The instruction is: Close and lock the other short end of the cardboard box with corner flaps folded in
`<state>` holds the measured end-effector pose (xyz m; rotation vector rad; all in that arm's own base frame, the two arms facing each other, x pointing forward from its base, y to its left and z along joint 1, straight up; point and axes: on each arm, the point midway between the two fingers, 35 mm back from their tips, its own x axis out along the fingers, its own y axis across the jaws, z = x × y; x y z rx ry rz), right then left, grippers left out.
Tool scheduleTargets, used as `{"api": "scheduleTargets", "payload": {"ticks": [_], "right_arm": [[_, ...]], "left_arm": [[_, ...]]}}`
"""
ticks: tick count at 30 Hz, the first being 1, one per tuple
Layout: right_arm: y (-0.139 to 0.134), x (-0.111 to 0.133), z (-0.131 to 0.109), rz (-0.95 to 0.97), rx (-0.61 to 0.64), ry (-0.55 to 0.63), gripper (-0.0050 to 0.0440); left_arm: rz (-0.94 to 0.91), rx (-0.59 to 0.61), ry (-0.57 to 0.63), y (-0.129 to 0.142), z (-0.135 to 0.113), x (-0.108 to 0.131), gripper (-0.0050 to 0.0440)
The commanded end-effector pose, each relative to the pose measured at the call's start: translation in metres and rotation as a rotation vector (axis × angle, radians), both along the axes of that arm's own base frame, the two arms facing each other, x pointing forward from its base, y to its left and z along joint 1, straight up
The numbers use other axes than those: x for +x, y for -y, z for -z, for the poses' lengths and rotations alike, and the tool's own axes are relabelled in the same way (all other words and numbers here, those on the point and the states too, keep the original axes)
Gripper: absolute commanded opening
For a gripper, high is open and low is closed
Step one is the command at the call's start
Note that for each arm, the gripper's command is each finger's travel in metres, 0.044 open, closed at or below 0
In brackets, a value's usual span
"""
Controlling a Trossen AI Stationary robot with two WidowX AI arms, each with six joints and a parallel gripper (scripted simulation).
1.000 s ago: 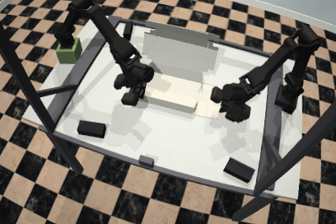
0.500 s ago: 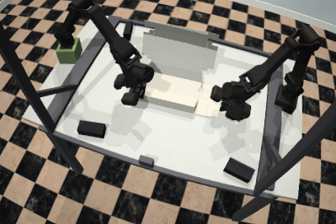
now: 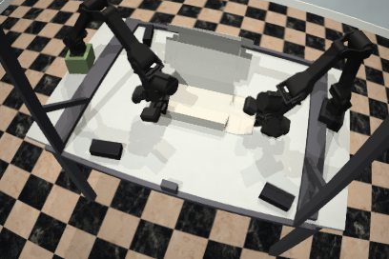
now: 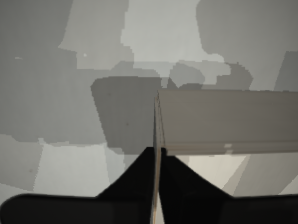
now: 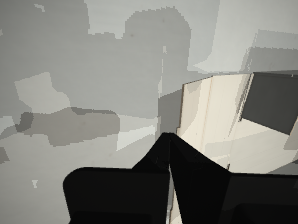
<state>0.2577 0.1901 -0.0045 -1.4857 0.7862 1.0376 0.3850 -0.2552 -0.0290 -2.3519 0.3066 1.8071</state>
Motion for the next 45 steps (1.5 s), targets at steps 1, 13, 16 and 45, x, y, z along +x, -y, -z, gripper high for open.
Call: {"api": "scheduleTargets", "payload": {"ticks": [1, 13, 16, 45], "right_arm": [[-0.006, 0.015, -0.017, 0.005, 0.027, 0.039, 0.0000], [-0.009, 0.030, -0.026, 0.006, 0.028, 0.042, 0.0000], [-0.010, 0.034, -0.028, 0.006, 0.028, 0.043, 0.0000], [-0.010, 0.015, 0.002, 0.006, 0.028, 0.041, 0.0000]], "left_arm": [[0.004, -0.023, 0.028, 0.004, -0.013, 0.005, 0.0004], [0.004, -0.023, 0.028, 0.004, -0.013, 0.005, 0.0004], [0.004, -0.023, 0.028, 0.004, -0.013, 0.005, 0.0004], [0.004, -0.023, 0.027, 0.004, -0.013, 0.005, 0.0004]]}}
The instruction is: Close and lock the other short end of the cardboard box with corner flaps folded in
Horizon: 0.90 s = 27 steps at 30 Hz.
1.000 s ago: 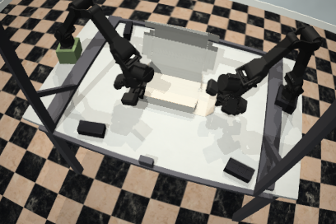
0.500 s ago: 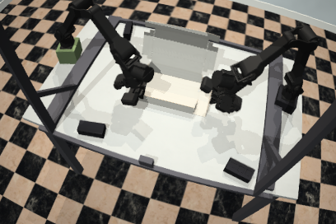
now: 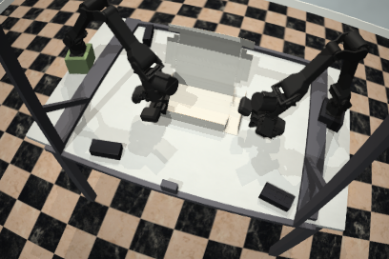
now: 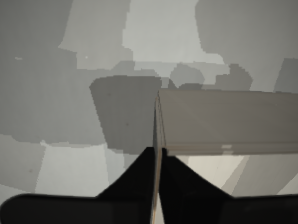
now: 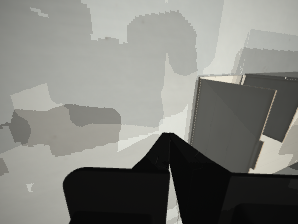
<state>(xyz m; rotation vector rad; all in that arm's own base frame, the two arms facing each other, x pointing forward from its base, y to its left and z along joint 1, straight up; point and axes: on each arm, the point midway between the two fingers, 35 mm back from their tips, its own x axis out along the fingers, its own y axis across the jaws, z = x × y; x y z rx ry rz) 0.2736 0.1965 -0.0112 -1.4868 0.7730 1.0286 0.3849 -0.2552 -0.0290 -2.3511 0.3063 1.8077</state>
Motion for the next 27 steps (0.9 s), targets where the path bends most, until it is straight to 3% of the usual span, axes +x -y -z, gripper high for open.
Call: {"api": "scheduleTargets", "payload": {"ticks": [1, 11, 13, 15, 16, 20, 27], "right_arm": [[-0.004, -0.001, -0.005, 0.006, 0.023, 0.028, 0.0000], [-0.004, -0.001, -0.005, 0.006, 0.023, 0.028, 0.0000], [-0.003, 0.002, -0.006, 0.006, 0.016, 0.016, 0.0051], [-0.003, 0.002, -0.006, 0.006, 0.016, 0.016, 0.0051], [-0.002, 0.004, -0.008, 0.006, 0.010, 0.005, 0.0075], [0.004, 0.020, -0.018, 0.004, -0.022, -0.066, 0.0171], [0.011, 0.074, -0.052, -0.001, 0.005, -0.114, 0.0172]], "left_arm": [[0.004, -0.023, 0.028, 0.004, -0.013, 0.005, 0.0004], [0.004, -0.023, 0.028, 0.004, -0.013, 0.005, 0.0004], [0.004, -0.023, 0.028, 0.004, -0.013, 0.005, 0.0052], [0.004, -0.023, 0.028, 0.004, -0.013, 0.005, 0.0052], [0.004, -0.023, 0.028, 0.004, -0.013, 0.005, 0.0062], [0.004, -0.023, 0.028, 0.004, -0.013, 0.005, 0.0062], [0.004, -0.023, 0.028, 0.004, -0.013, 0.005, 0.0062]]}}
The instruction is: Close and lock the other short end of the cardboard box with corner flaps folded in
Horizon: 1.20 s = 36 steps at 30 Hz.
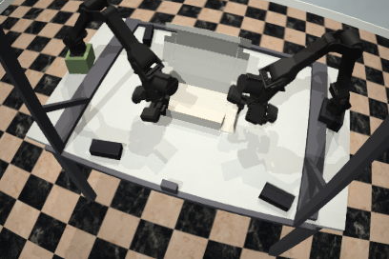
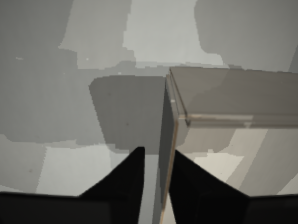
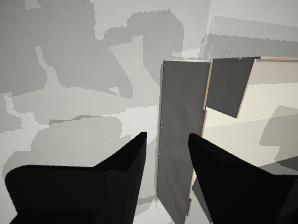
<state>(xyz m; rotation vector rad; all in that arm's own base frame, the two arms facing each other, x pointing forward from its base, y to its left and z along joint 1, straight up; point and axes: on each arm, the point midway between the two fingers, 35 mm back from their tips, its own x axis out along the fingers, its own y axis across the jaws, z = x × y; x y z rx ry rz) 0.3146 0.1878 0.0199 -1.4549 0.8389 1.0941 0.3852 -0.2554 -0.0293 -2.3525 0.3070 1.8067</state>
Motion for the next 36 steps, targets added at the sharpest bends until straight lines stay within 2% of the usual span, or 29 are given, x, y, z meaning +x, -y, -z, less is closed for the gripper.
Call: {"api": "scheduleTargets", "payload": {"ticks": [1, 3, 6, 9, 12, 16, 20, 34, 36], "right_arm": [[0.004, 0.040, -0.025, -0.003, 0.013, -0.036, 0.0172], [0.009, 0.053, -0.029, -0.003, 0.013, -0.052, 0.0172], [0.014, 0.055, -0.031, -0.002, 0.002, -0.083, 0.0172], [0.021, 0.071, -0.042, -0.002, 0.004, -0.101, 0.0172], [0.029, 0.078, -0.048, -0.002, -0.003, -0.135, 0.0172], [0.035, 0.073, -0.049, 0.000, -0.019, -0.183, 0.0172], [0.047, 0.060, -0.052, 0.003, -0.051, -0.285, 0.0172], [0.049, 0.057, -0.053, 0.004, -0.057, -0.305, 0.0172], [0.049, 0.057, -0.053, 0.004, -0.057, -0.305, 0.0172]], "left_arm": [[0.004, -0.023, 0.027, 0.004, -0.013, 0.005, 0.0062], [0.004, -0.023, 0.027, 0.004, -0.013, 0.005, 0.0062], [0.004, -0.022, 0.027, 0.004, -0.013, 0.005, 0.0062], [0.004, -0.022, 0.027, 0.004, -0.013, 0.005, 0.0062], [0.004, -0.022, 0.027, 0.004, -0.013, 0.005, 0.0062], [0.004, -0.022, 0.027, 0.003, -0.025, 0.000, 0.0062], [0.004, -0.022, 0.026, -0.005, -0.062, -0.019, 0.0062], [0.004, -0.022, 0.025, -0.006, -0.067, -0.022, 0.0062], [-0.021, -0.020, 0.019, -0.007, -0.064, -0.019, 0.0102]]}}
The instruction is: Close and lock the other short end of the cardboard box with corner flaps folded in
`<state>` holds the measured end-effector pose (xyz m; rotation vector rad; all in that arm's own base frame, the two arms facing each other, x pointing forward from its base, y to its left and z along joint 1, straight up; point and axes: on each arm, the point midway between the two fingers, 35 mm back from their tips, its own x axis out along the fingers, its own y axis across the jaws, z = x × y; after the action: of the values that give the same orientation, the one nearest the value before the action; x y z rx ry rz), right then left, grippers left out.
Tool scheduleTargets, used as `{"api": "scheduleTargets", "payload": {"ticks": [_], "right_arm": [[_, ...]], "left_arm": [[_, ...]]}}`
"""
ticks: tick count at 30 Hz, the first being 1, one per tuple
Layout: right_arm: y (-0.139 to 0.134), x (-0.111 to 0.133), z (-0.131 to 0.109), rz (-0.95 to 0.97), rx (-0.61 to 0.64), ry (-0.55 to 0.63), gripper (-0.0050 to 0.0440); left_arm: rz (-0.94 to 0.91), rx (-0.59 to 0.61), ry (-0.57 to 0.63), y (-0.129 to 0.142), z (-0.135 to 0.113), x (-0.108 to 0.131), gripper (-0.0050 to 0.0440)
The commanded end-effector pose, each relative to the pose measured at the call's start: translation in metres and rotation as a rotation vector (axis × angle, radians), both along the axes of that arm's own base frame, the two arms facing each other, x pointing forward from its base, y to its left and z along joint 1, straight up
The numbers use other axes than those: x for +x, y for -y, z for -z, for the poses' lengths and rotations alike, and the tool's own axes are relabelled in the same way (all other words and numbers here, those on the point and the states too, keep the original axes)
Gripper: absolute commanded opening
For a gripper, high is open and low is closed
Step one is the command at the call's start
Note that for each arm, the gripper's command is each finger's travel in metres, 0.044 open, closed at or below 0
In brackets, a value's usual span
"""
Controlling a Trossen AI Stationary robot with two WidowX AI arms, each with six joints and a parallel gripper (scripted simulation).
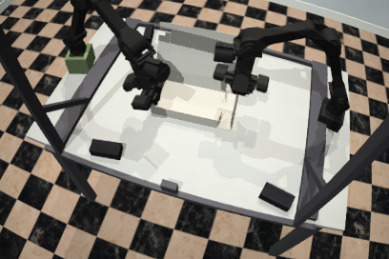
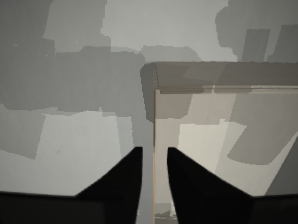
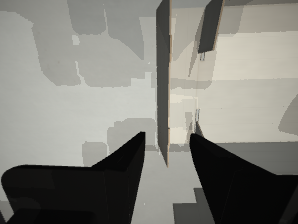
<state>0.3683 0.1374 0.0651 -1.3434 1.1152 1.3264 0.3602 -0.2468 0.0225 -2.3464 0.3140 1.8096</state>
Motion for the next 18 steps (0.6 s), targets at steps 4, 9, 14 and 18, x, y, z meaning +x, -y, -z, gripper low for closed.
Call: {"api": "scheduleTargets", "payload": {"ticks": [4, 9, 14, 18], "right_arm": [[-0.001, 0.003, -0.007, -0.005, 0.009, 0.018, 0.0172], [-0.001, 0.003, -0.007, -0.005, 0.009, 0.018, 0.0172], [-0.001, 0.003, -0.007, -0.005, 0.009, 0.018, 0.0172], [-0.001, 0.003, -0.007, -0.005, 0.009, 0.018, 0.0172]], "left_arm": [[-0.115, -0.018, 0.013, -0.002, -0.009, 0.012, 0.0102], [-0.452, 0.002, -0.011, -0.019, 0.001, 0.035, 0.0102], [-0.691, 0.008, -0.012, -0.031, 0.007, 0.048, 0.0102], [-0.878, 0.013, -0.004, -0.041, 0.013, 0.057, 0.0102]]}}
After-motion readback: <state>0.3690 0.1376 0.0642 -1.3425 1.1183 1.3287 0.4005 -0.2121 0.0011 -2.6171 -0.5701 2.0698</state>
